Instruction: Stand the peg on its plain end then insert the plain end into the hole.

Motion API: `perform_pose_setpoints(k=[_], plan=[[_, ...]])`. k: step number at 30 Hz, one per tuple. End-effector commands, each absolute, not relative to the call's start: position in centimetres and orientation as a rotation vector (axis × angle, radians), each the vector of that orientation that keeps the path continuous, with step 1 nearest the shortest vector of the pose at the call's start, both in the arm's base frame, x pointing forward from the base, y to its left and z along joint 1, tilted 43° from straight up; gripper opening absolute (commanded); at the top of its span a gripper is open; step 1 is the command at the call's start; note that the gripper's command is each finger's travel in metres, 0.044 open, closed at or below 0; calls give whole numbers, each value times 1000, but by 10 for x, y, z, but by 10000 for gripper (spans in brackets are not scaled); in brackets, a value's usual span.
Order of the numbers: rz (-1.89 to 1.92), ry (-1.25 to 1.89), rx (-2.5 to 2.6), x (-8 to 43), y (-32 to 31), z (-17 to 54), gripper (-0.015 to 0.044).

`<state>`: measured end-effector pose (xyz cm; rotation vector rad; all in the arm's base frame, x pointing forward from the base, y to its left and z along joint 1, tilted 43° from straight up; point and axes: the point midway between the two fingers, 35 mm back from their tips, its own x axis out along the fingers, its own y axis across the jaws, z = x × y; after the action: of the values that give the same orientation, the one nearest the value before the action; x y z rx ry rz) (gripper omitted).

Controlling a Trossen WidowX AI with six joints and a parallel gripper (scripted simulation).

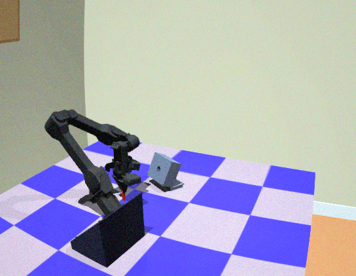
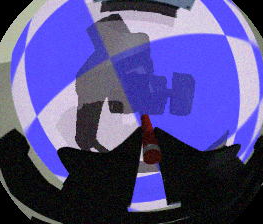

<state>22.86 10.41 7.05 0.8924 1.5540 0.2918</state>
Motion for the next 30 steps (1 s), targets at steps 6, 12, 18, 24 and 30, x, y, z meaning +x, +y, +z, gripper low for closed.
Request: perform_pose_setpoints(k=[6,12,18,24,30], plan=[[288,1553,886,230,87,86,0],[285,1555,887,230,70,101,0],[286,1557,891,227,55,116,0],[287,1558,893,225,47,124,0],[255,1554,858,224,47,119,0]])
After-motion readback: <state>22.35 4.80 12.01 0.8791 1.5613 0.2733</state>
